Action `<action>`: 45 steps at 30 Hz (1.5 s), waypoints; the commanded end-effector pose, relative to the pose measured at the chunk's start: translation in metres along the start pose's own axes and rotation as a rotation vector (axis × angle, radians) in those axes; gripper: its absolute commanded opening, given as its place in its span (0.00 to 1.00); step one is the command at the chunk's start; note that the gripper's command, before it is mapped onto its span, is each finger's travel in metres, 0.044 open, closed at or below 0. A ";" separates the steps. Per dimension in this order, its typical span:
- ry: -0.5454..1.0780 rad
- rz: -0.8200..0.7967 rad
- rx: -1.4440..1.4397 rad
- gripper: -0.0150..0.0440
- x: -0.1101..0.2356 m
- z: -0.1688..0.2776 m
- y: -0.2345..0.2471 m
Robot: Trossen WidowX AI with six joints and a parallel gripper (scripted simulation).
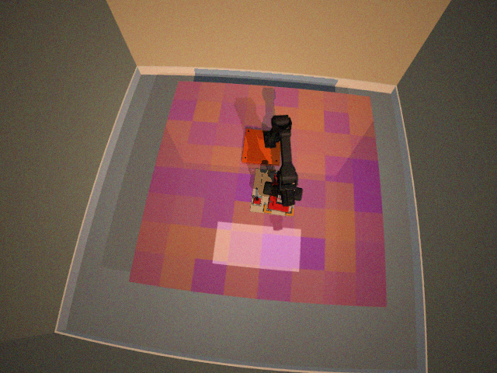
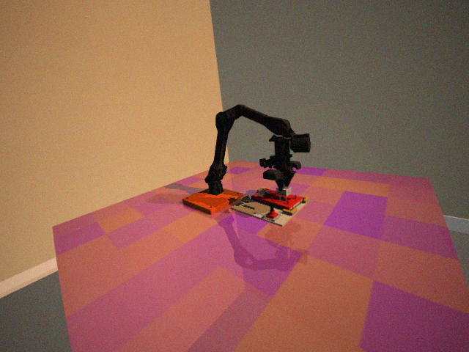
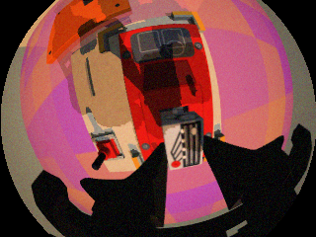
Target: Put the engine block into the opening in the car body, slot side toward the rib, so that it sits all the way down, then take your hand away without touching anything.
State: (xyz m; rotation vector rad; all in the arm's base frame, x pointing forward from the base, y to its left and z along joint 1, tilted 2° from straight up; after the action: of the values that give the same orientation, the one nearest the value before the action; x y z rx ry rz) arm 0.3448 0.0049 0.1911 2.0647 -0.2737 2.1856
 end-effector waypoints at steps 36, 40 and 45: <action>-0.001 0.000 -0.005 0.52 -0.006 -0.001 0.001; -0.001 0.000 -0.001 0.52 -0.006 -0.001 0.001; -0.001 0.000 0.004 0.52 -0.007 -0.001 0.001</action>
State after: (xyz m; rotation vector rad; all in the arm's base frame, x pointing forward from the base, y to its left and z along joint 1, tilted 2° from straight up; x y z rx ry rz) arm 0.3448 0.0042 0.1859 2.0644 -0.2712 2.1888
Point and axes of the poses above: the point midway between the two fingers, 35 mm back from their tips, its own x axis back along the fingers, its own y axis across the jaws, z = x × y, the point moved 9 cm from there along x, back along the fingers, and after that the axes turned 5 degrees about x, right-handed, at the moved point
